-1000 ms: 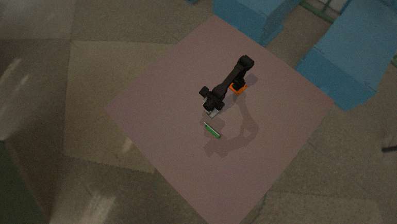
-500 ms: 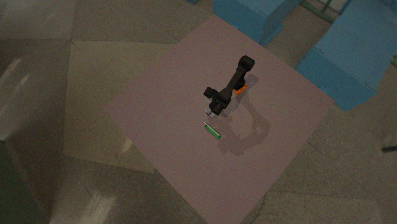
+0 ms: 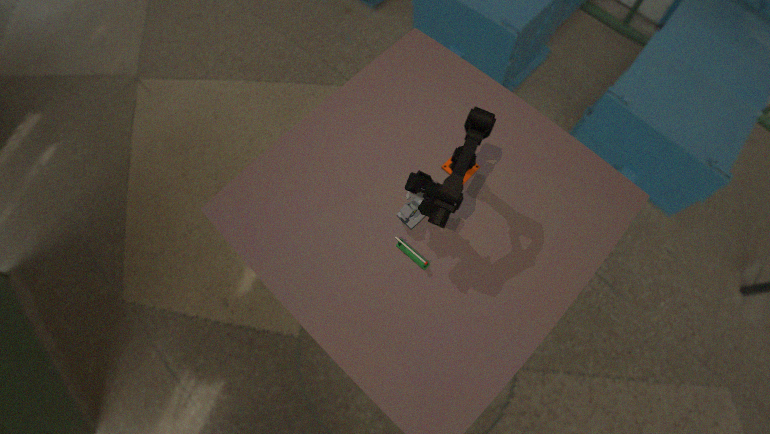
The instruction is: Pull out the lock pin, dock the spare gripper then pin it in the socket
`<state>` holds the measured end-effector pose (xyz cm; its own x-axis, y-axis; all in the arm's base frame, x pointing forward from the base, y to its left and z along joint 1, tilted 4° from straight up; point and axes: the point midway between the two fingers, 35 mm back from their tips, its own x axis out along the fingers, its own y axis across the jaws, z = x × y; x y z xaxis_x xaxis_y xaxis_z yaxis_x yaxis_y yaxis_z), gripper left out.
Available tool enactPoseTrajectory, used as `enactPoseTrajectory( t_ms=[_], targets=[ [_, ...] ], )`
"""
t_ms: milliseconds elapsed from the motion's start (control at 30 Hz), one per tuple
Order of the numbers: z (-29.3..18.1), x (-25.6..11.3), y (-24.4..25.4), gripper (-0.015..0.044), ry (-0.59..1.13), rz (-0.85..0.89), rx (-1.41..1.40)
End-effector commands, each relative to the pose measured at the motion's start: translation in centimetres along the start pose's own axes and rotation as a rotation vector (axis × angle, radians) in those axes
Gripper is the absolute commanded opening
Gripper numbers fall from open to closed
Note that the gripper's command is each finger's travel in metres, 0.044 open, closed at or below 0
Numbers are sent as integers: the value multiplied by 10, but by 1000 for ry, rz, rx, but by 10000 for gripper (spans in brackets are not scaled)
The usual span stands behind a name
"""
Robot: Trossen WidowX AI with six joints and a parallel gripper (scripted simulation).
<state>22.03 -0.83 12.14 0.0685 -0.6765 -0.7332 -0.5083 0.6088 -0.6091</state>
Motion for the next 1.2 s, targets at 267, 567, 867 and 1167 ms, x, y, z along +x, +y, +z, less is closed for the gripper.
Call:
enactPoseTrajectory(
  t_ms=[267, 567, 867, 1167],
  targets=[
    [-9, -18, 0, 0, -16, -169, -142],
    [-14, -34, 1, 0, -38, -305, -262],
    [-16, -50, 1, 0, -71, -447, -379],
    [-10, -51, 0, 0, -74, -478, -382]
  ],
)
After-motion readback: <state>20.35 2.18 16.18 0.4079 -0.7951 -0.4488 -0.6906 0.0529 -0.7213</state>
